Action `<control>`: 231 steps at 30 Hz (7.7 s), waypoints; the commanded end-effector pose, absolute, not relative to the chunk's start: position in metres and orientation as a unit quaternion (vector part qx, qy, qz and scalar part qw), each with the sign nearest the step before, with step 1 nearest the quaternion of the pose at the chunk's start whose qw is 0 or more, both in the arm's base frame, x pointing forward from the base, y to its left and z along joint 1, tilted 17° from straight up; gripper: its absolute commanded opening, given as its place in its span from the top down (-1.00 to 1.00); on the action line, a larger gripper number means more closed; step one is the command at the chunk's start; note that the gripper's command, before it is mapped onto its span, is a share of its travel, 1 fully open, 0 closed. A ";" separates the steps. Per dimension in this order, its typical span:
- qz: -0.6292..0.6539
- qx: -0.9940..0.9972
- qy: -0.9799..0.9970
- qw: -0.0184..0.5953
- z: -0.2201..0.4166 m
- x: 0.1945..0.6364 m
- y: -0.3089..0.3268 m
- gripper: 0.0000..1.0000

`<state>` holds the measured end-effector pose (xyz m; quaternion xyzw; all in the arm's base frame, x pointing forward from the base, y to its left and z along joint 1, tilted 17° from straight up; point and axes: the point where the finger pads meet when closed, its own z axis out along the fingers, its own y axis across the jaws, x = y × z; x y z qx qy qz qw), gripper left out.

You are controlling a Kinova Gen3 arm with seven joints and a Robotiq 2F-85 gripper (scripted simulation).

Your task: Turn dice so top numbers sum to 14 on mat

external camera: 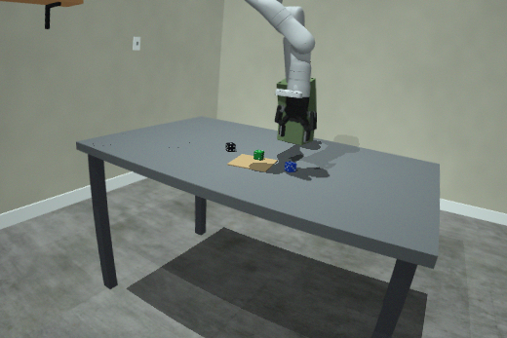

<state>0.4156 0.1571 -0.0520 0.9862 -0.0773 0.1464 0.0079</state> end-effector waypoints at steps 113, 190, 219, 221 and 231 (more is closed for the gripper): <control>0.144 0.938 -0.313 -0.030 -0.096 0.427 0.153 0.07; 0.144 0.938 -0.313 -0.030 -0.111 0.431 0.153 0.07; 0.144 0.938 -0.313 -0.030 -0.111 0.431 0.153 0.07; 0.144 0.938 -0.313 -0.030 -0.111 0.431 0.153 0.07; 0.144 0.938 -0.313 -0.030 -0.114 0.432 0.153 0.07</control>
